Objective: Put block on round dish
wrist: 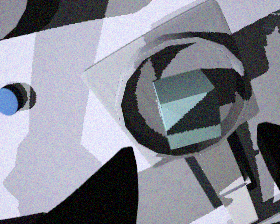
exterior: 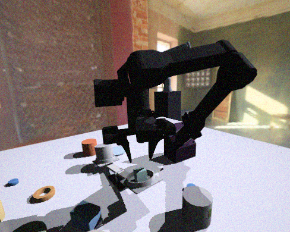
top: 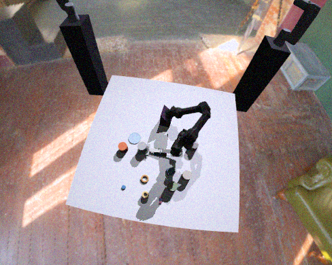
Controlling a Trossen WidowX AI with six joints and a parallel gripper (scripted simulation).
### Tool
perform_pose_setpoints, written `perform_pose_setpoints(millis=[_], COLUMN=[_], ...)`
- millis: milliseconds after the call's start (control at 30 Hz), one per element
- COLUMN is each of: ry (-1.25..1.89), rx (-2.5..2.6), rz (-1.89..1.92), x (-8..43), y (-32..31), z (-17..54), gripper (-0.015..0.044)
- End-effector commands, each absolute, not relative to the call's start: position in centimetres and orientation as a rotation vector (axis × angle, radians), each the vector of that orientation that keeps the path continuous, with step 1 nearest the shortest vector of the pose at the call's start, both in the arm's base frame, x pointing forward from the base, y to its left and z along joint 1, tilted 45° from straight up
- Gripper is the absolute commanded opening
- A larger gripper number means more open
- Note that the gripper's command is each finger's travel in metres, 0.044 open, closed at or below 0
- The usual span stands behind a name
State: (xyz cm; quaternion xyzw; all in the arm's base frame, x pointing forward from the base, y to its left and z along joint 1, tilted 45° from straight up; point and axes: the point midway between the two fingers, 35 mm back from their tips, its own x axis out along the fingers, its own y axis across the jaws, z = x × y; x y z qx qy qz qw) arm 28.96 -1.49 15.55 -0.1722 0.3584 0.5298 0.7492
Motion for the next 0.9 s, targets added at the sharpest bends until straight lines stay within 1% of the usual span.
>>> perform_pose_setpoints(millis=[0,867], ry=[0.735,0.733], rx=[-0.431,-0.431], rz=[1.193,1.193], x=[29.1,29.9], y=[-1.8,0.9], z=[15.5,12.7], gripper=[0.026,0.026])
